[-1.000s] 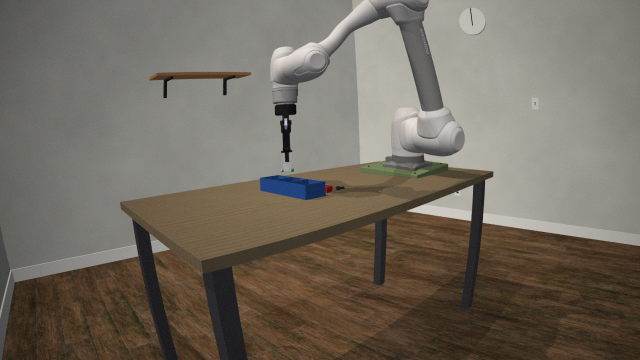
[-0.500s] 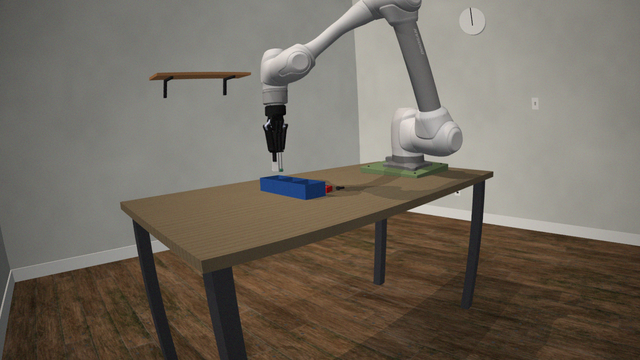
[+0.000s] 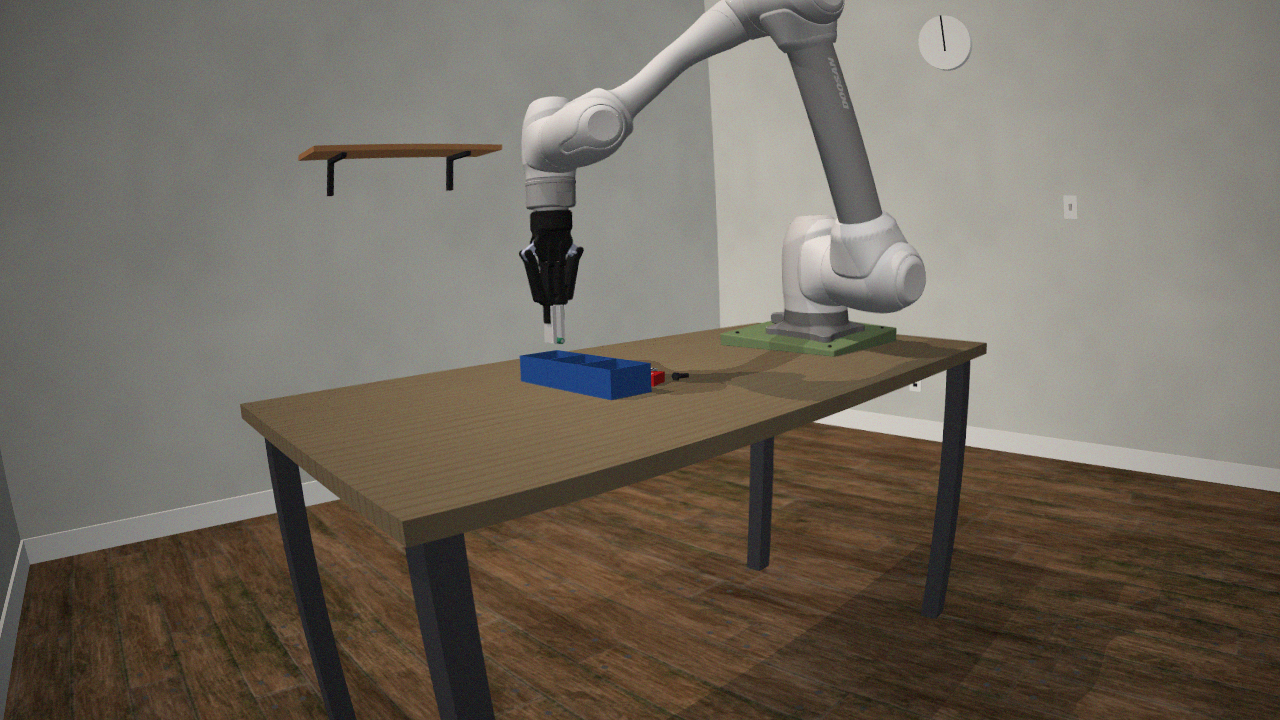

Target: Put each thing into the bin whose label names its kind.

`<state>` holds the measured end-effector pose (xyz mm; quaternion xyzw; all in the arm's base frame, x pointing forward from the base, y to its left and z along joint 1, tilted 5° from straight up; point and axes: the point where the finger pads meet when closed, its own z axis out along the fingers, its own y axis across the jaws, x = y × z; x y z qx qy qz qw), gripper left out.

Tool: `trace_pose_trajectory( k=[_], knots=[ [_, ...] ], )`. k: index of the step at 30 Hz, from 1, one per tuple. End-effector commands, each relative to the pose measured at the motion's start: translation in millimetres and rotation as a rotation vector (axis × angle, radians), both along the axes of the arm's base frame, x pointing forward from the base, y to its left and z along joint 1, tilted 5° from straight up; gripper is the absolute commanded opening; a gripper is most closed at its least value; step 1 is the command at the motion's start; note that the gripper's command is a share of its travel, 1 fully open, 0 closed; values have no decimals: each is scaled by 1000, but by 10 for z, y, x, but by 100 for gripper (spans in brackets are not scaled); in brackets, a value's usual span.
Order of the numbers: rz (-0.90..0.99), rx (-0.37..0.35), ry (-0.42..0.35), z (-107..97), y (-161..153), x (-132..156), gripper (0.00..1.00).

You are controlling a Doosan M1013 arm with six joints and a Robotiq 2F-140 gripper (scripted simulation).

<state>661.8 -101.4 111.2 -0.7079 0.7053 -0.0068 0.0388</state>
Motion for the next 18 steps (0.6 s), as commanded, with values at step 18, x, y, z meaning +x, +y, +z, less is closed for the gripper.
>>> trace_pose_trajectory(
  k=[18],
  knots=[
    [0, 0, 0, -158, 9, 11, 3]
  ],
)
